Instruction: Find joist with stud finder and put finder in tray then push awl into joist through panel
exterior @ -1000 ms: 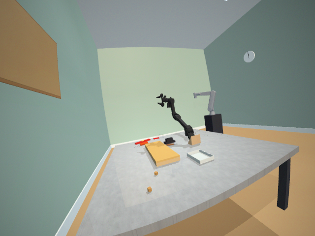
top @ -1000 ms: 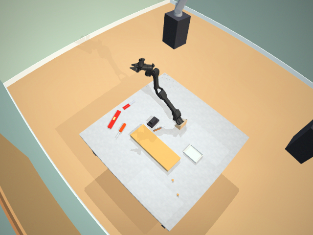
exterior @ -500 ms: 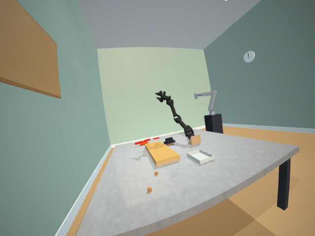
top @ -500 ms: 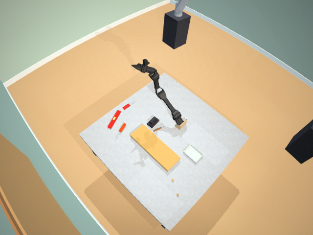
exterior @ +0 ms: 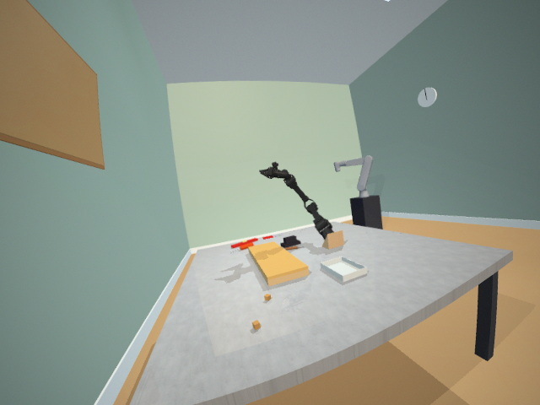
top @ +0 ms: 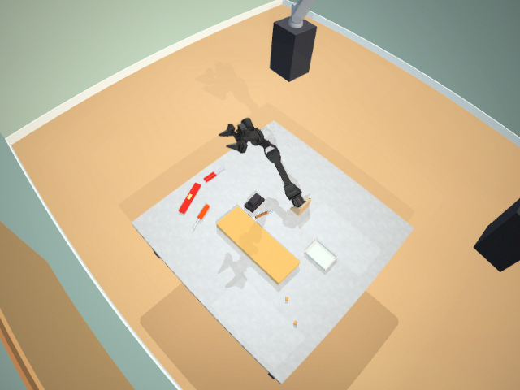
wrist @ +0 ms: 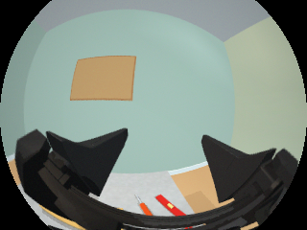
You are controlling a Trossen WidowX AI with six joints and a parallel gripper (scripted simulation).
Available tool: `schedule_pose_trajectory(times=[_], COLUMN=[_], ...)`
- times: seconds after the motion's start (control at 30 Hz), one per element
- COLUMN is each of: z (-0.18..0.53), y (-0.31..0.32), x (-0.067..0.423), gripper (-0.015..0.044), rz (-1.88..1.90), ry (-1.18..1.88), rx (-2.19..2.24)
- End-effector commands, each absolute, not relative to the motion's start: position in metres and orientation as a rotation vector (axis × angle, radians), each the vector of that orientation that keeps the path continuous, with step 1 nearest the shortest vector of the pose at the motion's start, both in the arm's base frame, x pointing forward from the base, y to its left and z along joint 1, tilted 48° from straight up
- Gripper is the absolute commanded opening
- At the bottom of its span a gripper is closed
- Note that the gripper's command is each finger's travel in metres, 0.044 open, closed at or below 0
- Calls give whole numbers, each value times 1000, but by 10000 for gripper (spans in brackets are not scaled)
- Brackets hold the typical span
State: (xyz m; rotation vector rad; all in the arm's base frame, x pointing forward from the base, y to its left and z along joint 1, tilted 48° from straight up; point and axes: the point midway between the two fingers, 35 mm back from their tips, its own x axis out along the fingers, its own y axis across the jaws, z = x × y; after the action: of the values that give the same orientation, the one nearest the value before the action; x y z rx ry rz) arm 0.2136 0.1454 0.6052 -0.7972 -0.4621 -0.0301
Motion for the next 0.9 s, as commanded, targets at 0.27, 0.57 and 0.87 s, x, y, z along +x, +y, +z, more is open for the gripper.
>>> schedule_pose_trajectory(times=[0.27,0.57,0.87], z=[460,332,215], y=[82,4,-67], x=[263,255,191], gripper=[440,440,440], rz=[-60,-138,-265], ry=[4,467,949], rx=[-975,-985,-874])
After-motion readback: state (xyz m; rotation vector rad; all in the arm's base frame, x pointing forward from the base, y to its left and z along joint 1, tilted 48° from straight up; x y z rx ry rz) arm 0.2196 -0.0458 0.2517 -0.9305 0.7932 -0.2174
